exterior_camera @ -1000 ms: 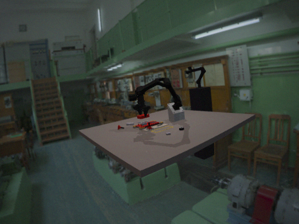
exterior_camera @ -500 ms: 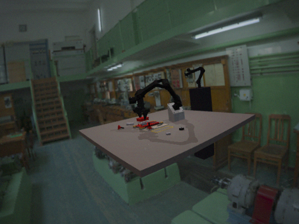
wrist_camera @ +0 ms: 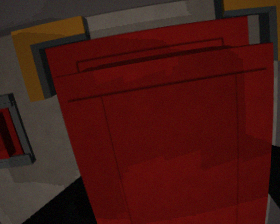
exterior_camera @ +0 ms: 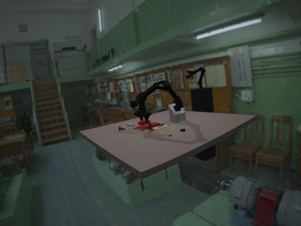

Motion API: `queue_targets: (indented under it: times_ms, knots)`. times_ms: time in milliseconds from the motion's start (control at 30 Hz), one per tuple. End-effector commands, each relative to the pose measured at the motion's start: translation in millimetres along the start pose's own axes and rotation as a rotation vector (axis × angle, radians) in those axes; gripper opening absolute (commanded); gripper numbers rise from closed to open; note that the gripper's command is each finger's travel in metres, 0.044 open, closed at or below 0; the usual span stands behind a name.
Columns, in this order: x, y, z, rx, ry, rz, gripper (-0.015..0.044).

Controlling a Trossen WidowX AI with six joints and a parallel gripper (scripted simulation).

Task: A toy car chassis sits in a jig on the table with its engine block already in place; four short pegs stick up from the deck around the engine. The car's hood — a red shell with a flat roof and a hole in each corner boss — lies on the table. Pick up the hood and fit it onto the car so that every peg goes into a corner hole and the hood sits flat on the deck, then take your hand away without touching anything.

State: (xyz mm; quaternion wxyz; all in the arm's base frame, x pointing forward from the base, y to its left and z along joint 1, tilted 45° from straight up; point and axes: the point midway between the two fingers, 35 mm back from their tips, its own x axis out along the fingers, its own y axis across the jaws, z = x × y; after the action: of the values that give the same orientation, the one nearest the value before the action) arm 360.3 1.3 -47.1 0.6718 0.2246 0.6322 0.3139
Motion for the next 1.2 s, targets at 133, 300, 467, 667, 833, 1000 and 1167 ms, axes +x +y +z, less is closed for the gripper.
queue_targets:
  times_ms: [133,300,467,667,833,1000,1167]
  knots:
    - [3,0,1,0.003,-0.005,0.003,0.0]
    - [5,0,1,0.003,-0.005,0.003,0.0]
    - [7,0,1,0.003,-0.005,0.003,0.0]
    - [10,0,1,0.003,-0.005,0.003,0.0]
    - [12,0,1,0.003,-0.005,0.003,0.0]
    - [14,0,1,0.003,-0.005,0.003,0.0]
    - [16,1,1,0.003,-0.005,0.003,0.0]
